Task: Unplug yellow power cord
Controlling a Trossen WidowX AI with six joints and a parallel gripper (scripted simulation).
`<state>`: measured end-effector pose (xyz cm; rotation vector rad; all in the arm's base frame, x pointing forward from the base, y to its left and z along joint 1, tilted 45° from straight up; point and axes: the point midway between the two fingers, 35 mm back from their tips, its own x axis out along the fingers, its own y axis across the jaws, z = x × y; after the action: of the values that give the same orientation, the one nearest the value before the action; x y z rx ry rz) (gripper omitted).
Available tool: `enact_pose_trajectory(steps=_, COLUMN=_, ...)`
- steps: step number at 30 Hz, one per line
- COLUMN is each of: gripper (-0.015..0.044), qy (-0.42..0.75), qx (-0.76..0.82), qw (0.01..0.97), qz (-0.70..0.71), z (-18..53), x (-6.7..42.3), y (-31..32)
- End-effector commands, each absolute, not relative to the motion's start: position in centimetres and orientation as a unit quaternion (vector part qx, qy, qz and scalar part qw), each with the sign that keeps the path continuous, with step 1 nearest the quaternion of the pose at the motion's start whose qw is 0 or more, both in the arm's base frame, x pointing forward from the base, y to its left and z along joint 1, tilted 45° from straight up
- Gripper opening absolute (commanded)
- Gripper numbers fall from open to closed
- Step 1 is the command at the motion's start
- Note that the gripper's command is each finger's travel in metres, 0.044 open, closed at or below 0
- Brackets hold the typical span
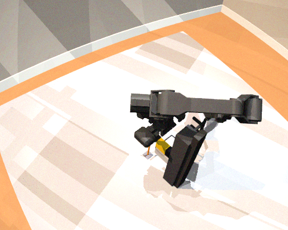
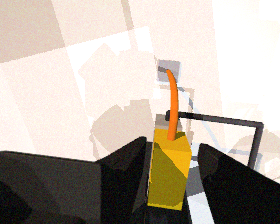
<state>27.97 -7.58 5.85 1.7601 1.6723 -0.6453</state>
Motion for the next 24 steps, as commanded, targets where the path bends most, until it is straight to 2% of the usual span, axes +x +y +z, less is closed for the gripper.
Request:
enact_pose_trajectory(steps=1, gripper=0.016, qy=0.634, qx=0.667, qw=0.306, qz=-0.243, z=6.3, x=27.9, y=-6.8)
enact_pose_trajectory(steps=24, gripper=0.016, qy=0.635, qx=0.667, qw=0.305, qz=-0.243, z=5.9, x=27.9, y=-5.5)
